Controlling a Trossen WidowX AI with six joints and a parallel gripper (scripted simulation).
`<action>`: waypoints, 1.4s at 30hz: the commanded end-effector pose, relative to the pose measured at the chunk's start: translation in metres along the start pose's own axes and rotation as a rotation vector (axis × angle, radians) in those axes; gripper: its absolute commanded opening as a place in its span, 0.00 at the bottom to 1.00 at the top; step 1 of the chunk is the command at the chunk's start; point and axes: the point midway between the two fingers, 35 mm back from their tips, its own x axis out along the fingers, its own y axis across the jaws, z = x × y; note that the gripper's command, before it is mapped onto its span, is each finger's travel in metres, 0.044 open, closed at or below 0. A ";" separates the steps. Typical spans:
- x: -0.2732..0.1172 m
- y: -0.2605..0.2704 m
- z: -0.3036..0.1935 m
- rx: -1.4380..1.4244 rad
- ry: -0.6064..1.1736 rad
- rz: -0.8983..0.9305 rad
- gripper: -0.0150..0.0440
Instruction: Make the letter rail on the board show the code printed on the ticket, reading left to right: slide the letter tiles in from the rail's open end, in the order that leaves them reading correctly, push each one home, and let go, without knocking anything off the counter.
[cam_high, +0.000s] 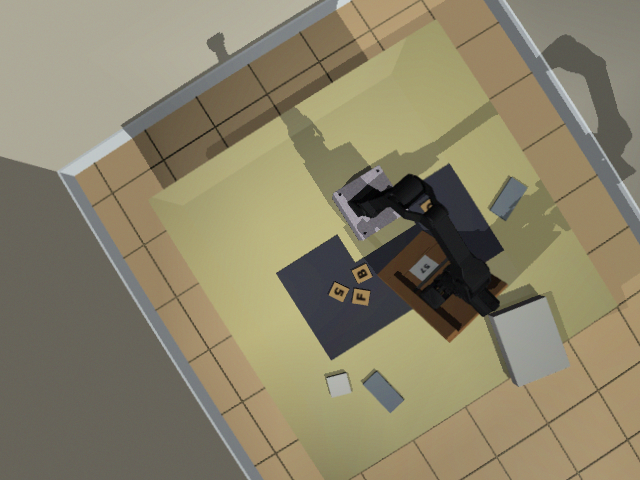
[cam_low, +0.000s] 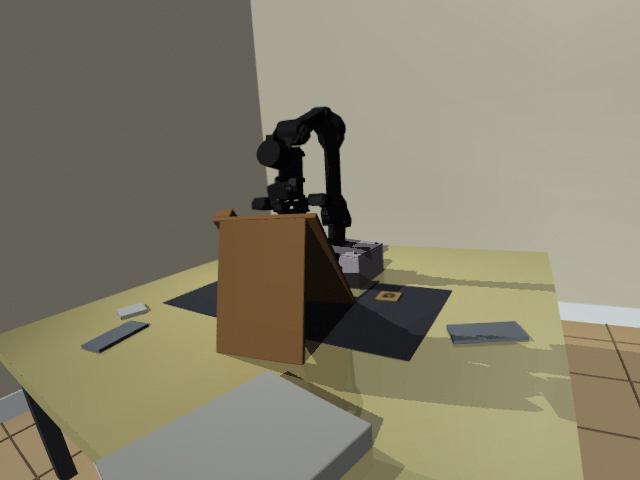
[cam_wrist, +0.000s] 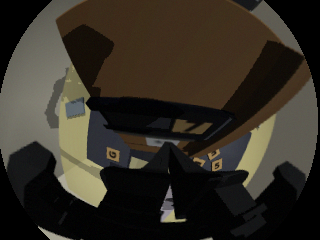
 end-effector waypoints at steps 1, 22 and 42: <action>0.001 0.000 0.001 0.002 0.013 -0.004 0.25; 0.009 -0.001 0.007 0.002 0.012 -0.004 0.25; 0.017 0.000 0.013 0.002 0.011 -0.004 0.25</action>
